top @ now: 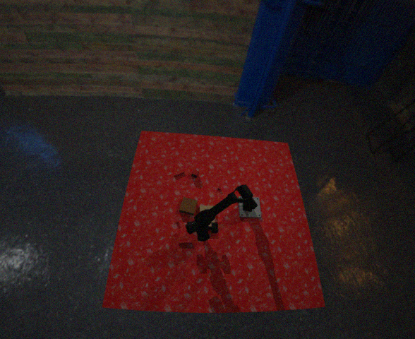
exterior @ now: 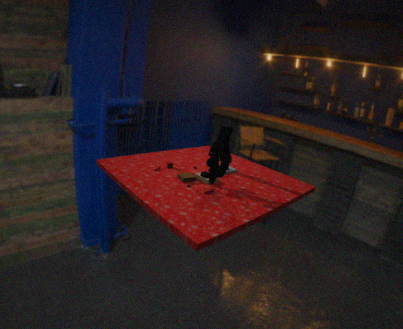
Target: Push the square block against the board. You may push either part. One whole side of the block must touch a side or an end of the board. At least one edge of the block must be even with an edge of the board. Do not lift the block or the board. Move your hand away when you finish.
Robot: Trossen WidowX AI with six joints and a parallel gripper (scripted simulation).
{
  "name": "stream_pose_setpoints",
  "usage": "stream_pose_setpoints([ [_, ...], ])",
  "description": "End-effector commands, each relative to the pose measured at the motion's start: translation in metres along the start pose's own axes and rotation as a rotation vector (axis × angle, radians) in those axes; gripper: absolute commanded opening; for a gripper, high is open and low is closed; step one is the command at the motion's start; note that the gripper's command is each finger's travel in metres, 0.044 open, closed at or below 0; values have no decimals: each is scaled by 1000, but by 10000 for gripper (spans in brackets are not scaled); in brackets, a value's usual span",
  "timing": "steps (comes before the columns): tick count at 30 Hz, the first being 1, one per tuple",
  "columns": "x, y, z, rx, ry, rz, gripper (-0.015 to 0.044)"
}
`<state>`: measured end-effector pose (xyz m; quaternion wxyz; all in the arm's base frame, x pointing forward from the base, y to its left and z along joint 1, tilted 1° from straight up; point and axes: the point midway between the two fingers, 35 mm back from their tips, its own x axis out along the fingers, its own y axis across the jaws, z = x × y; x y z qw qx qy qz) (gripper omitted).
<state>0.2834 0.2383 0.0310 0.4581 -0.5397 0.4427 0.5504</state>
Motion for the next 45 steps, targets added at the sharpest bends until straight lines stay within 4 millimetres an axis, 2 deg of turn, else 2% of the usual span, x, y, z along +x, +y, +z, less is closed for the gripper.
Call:
stream_pose_setpoints([
  [1, -1, -1, -5, -2, -3, -5, 0],
  [45, -1, -5, -79, -2, 2, -5, 0],
])
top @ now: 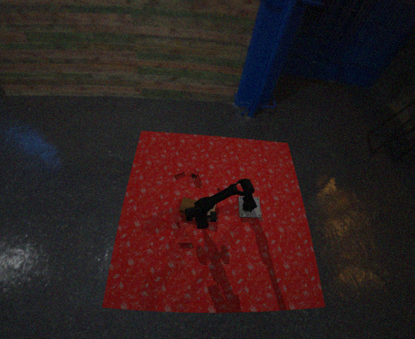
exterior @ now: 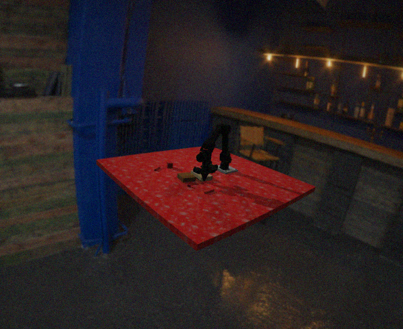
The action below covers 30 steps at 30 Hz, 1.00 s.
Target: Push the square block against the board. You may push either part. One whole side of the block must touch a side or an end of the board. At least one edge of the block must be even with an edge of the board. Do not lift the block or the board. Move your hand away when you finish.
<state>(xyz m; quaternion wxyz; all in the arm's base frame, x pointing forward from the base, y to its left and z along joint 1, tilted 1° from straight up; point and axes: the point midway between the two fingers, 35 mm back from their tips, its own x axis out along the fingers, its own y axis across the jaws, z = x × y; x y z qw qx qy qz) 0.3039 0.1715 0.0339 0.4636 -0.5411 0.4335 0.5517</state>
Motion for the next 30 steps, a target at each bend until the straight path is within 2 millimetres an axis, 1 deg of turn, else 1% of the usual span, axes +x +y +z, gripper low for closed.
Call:
stream_pose_setpoints([
  [1, 3, 3, -11, 4, 16, 11, 0],
  [3, 3, 3, -15, 4, 16, 11, 0],
  [7, 3, 2, -12, 4, 16, 11, 0],
  [30, 4, -1, 25, 4, 13, 10, 0],
])
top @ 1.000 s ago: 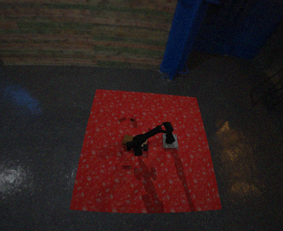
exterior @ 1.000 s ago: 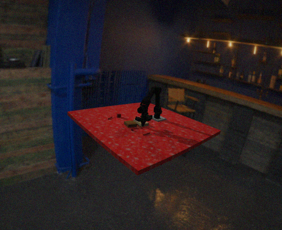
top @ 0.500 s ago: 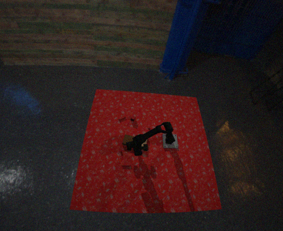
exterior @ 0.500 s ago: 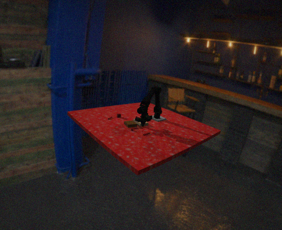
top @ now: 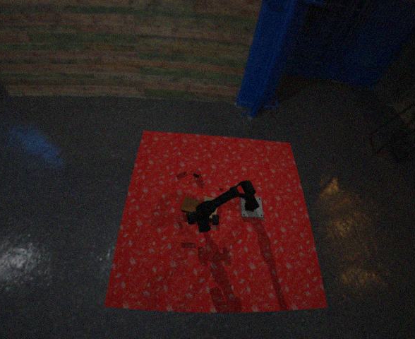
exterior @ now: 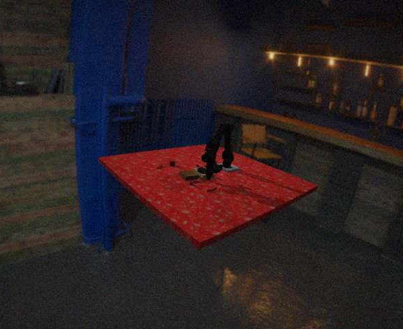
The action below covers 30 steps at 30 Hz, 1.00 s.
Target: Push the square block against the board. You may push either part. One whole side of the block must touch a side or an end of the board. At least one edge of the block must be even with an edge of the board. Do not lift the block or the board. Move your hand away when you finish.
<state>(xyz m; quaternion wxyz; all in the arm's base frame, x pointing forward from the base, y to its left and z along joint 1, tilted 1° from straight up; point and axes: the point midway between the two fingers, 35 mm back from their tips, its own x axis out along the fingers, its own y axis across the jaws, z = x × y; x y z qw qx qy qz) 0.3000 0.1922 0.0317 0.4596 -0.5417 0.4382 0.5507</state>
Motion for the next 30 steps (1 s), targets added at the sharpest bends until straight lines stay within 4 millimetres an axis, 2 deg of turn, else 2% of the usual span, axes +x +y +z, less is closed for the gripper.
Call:
stream_pose_setpoints([
  [1, 1, 0, 6, 3, 3, 2, 0],
  [9, 1, 0, 18, 3, 2, 2, 0],
  [10, -3, 0, 15, 0, -1, 0, 0],
  [13, -42, -1, 15, 3, 1, 1, 0],
  [15, -54, -1, 15, 3, 2, 2, 0],
  [21, -54, 0, 13, 26, 3, 2, 0],
  [30, -56, 1, -13, 332, 5, 1, 0],
])
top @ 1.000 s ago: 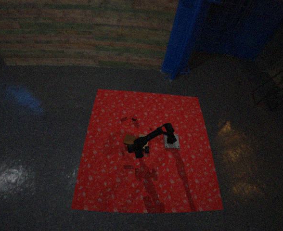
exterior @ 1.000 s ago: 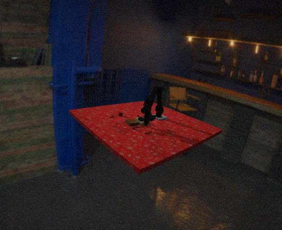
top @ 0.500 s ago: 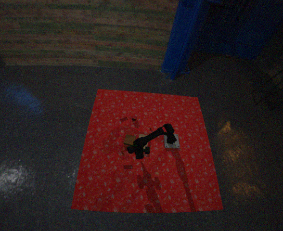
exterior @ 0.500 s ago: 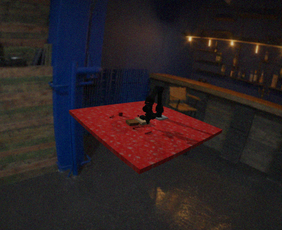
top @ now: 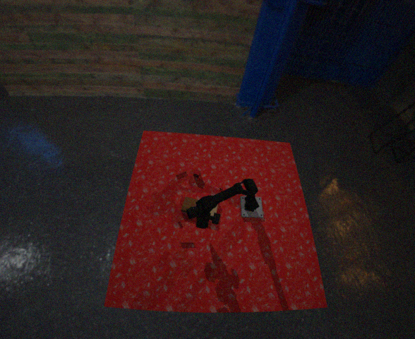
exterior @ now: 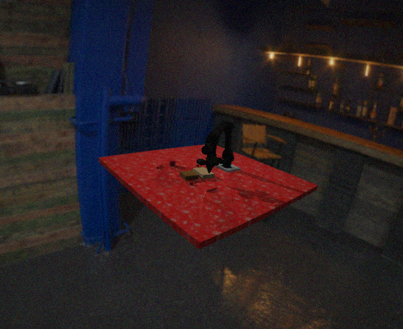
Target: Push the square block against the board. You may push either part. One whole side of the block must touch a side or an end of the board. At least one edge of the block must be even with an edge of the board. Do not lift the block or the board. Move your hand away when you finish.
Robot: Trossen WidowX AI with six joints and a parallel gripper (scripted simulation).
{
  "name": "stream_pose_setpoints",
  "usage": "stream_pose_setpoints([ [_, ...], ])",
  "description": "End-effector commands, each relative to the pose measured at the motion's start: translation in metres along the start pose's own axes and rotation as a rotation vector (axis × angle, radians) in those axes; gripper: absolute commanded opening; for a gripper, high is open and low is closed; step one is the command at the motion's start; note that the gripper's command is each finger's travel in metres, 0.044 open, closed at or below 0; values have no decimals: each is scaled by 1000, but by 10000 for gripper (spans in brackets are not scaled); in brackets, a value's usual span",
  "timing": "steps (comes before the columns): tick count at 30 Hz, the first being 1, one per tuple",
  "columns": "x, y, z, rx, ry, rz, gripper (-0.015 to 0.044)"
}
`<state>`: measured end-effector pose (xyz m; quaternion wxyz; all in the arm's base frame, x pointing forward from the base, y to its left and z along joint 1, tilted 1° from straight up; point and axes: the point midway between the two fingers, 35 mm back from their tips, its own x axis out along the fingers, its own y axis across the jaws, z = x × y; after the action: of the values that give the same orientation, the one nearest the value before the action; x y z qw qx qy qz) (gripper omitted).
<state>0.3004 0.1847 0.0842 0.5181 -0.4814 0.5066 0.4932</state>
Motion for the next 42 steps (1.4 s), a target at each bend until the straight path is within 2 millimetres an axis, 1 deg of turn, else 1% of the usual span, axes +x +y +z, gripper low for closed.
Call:
stream_pose_setpoints([
  [1, -4, -2, -10, 121, -4, -8, 0],
  [21, -7, -5, -66, 814, -3, -9, 0],
  [42, -7, 3, -122, 1541, -2, -11, 0],
])
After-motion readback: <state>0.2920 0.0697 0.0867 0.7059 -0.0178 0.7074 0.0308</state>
